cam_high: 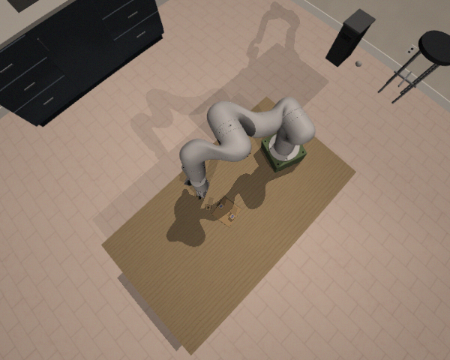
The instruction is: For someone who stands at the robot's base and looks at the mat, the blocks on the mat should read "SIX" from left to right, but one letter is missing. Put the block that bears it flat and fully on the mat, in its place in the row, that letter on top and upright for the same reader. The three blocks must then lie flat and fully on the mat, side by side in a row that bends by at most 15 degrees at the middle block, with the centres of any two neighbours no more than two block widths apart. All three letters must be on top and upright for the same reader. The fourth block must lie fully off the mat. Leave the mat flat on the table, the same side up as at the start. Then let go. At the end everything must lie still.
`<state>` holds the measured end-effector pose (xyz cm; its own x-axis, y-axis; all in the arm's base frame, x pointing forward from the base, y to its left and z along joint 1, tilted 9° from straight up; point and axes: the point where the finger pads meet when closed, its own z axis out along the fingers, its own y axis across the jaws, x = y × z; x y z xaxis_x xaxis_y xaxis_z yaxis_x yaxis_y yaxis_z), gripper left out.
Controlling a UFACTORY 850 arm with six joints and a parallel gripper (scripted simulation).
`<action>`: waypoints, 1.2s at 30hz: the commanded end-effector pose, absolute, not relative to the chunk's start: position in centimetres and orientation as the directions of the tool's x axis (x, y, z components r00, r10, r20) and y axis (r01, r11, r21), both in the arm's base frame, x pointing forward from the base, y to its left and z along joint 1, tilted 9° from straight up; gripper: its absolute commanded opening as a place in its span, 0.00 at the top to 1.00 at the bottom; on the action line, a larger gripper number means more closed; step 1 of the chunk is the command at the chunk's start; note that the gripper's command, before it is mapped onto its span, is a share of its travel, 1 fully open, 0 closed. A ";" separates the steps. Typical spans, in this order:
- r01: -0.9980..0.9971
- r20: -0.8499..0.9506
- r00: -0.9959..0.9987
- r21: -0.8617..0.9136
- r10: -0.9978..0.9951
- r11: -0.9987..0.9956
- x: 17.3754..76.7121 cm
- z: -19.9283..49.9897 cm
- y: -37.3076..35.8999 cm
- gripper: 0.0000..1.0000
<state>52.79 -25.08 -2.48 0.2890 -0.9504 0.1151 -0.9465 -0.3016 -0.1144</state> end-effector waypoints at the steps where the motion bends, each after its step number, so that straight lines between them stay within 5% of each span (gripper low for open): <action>1: -0.946 0.116 0.289 -0.116 -0.950 -0.302 52.9 -2.4 -25.1 0.73; 36: -0.946 0.116 0.289 -0.116 -0.950 -0.302 51.4 7.5 -24.3 0.73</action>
<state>51.34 -24.31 7.30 0.2889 -0.9504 0.1152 -0.9466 -0.3016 -0.1136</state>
